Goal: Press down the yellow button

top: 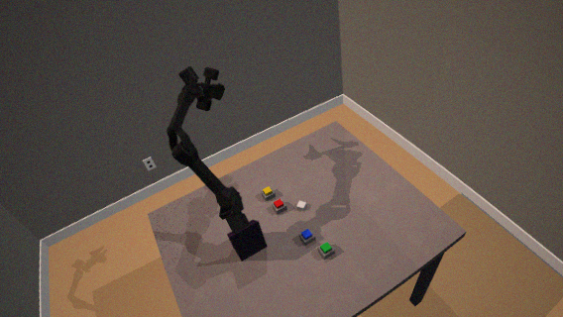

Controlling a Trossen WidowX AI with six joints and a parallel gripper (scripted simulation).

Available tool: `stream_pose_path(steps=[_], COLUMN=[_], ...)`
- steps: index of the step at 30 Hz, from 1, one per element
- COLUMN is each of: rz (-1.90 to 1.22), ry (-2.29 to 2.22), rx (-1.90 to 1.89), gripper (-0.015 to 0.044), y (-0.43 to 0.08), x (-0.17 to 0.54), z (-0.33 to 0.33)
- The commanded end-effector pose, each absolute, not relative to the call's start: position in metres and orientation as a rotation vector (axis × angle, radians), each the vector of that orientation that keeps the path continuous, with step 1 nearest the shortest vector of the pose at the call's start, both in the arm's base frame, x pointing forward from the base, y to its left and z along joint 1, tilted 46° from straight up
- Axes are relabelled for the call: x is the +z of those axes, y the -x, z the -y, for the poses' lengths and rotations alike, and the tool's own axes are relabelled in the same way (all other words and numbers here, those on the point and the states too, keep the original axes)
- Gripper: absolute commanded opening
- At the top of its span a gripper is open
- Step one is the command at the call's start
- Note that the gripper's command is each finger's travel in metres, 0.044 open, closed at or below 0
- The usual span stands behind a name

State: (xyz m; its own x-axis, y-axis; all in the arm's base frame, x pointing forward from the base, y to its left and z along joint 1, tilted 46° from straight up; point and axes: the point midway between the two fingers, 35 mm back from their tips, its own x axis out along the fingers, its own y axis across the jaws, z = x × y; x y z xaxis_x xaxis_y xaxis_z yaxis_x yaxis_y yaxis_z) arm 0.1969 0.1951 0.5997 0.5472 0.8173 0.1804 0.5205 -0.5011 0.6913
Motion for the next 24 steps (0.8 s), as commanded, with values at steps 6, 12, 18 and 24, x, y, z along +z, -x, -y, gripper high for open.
stream_pose_path(steps=[6,12,18,24], rz=[-1.014,-1.027,-1.078,-1.154], ry=[-1.888,-1.626,-1.393,-1.183], rx=[0.499,0.396,0.337,0.318], gripper=[0.04,0.04,0.04,0.04], y=[-0.242,-0.268,-0.28,-0.281], x=[0.518,0.447,0.382,0.32], z=[-0.201,-0.195,-0.183,-0.167])
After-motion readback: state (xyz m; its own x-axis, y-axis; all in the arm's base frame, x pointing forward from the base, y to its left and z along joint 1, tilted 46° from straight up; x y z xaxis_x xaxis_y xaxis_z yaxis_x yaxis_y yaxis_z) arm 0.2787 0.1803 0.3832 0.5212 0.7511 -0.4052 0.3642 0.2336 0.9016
